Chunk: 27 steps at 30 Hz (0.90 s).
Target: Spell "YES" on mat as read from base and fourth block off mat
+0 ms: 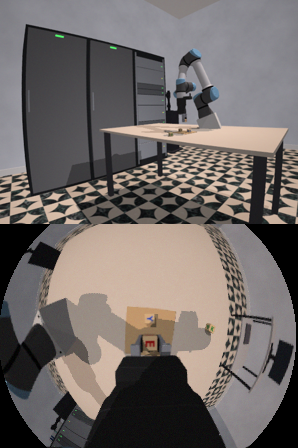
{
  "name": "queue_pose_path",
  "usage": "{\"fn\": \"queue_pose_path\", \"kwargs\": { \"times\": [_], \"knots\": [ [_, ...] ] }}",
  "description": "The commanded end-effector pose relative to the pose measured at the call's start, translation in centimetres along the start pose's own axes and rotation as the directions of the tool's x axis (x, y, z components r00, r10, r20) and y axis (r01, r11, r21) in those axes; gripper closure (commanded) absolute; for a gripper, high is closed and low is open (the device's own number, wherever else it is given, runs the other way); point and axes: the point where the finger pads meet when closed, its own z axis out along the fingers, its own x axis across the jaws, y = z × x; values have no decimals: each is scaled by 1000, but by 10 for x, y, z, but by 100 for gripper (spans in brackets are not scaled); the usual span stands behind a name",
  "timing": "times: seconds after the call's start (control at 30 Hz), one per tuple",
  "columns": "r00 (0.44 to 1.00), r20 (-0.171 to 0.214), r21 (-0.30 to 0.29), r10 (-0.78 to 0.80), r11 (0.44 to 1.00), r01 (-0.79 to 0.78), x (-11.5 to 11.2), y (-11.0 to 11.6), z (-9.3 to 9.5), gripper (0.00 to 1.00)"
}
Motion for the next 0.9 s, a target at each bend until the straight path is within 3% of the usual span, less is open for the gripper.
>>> {"fn": "queue_pose_path", "kwargs": {
  "times": [0.0,0.47,0.87],
  "knots": [
    [1000,0,1,0,1000,0,-1,0,15,51],
    [1000,0,1,0,1000,0,-1,-1,68,51],
    [1000,-2,0,0,1000,0,0,0,76,51]
  ]
}}
